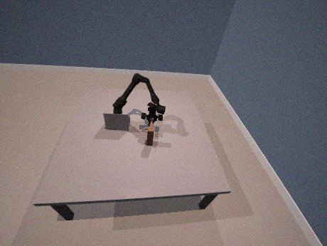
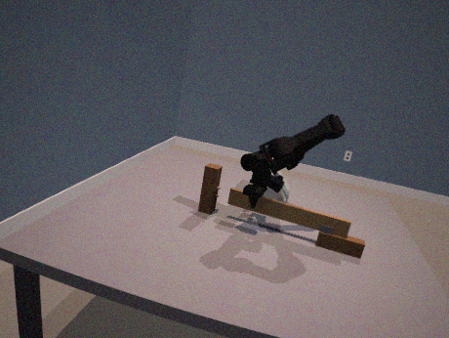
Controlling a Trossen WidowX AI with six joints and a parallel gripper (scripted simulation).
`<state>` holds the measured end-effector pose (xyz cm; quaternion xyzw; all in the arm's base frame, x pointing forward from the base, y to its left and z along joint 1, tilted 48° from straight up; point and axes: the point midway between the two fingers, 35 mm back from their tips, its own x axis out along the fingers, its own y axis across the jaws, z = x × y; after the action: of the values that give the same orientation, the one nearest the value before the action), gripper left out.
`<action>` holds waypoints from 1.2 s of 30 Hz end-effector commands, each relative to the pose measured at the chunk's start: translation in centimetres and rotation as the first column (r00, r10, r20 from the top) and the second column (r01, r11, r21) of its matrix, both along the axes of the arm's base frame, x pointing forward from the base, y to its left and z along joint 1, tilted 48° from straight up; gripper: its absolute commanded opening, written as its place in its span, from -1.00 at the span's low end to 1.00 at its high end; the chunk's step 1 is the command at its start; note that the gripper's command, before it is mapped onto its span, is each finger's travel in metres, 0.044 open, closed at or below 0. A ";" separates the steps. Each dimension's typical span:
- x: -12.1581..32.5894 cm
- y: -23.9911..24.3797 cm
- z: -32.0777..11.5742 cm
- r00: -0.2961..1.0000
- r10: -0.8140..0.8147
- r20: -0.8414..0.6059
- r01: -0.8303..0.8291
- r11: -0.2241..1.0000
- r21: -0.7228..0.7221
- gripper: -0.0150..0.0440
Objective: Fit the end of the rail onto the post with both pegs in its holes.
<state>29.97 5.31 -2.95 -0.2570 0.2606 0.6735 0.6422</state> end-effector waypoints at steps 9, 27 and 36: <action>0.0 -0.3 -0.2 1.000 -0.004 -0.001 0.004 1.000 0.003 -0.49; 0.1 -0.9 -0.4 1.000 -0.004 -0.001 0.004 1.000 0.002 -0.49; 0.1 -1.1 -0.6 1.000 -0.004 -0.001 0.004 1.000 0.002 -0.49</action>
<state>29.83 4.52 -3.56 -0.2540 0.2633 0.6747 0.6410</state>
